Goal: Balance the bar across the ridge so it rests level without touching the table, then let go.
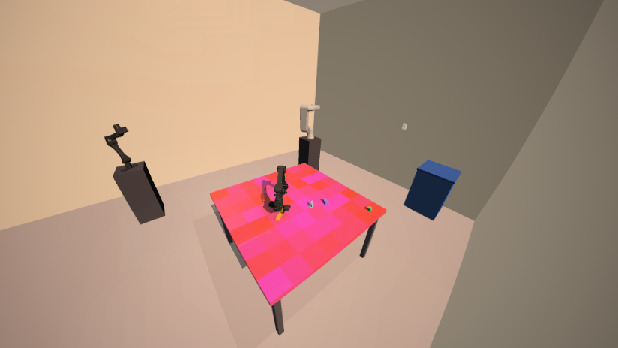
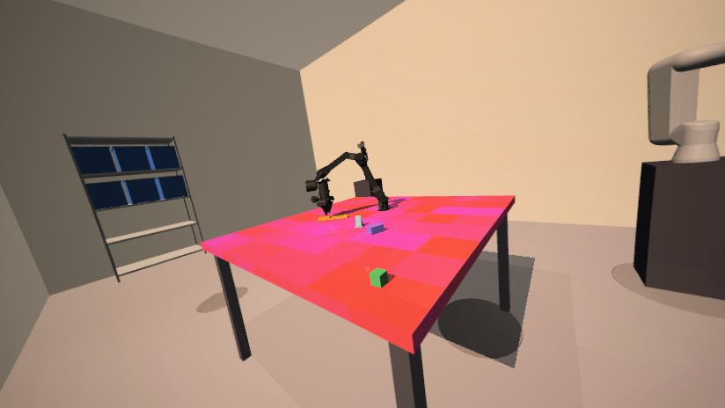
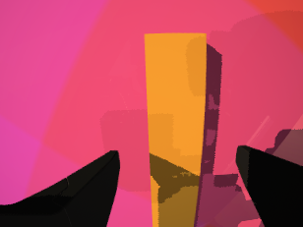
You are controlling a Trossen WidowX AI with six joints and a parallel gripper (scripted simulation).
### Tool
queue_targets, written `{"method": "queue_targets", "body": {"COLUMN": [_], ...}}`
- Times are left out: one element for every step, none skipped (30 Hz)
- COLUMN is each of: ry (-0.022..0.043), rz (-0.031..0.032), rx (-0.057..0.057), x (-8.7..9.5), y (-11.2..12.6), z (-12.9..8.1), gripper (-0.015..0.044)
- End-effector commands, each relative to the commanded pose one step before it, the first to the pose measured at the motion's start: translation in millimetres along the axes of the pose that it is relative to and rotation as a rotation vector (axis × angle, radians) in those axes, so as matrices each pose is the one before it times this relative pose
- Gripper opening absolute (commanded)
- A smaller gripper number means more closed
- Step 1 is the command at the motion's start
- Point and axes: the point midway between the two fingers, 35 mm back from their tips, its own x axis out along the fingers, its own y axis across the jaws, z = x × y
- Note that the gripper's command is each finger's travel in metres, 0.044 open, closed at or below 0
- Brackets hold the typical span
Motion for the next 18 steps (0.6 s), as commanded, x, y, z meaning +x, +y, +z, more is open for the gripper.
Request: {"method": "queue_targets", "body": {"ry": [0.00482,0.0,0.0,0.0,0.0,0.00001,0.00001,0.00001,0.00001,0.00001,0.00001,0.00001,0.00001,0.00001,0.0,0.0,0.0,0.0], "rz": [0.0014,0.0,0.0,0.0,0.0,0.0,0.0,0.0,0.0,0.0,0.0,0.0,0.0,0.0,0.0,0.0,0.0,0.0], "rx": [0.0059,0.0,0.0,0.0,0.0,0.0,0.0,0.0,0.0,0.0,0.0,0.0,0.0,0.0,0.0,0.0,0.0,0.0], "x": [5.69,1.62,1.65,1.65,1.65,1.65,1.65,1.64,1.64,1.64,1.64,1.64,1.33,0.81,0.27,0.0,0.0,0.0], "y": [0.03,0.01,0.01,0.0,0.0,0.0,0.0,-0.01,-0.01,-0.01,-0.02,-0.02,-0.02,-0.01,0.0,0.0,0.0,0.0], "z": [-1.1,0.03,0.02,0.01,0.0,0.0,-0.01,-0.02,-0.03,-0.04,-0.05,-0.06,-0.05,-0.03,-0.01,0.0,0.0,0.0], "gripper": [0.0315,0.0315,0.0315,0.0315,0.0315,0.0315,0.0315,0.0315,0.0315,0.0315,0.0315,0.0315,0.0315,0.0315,0.0315,0.0315,0.0315,0.0315]}}
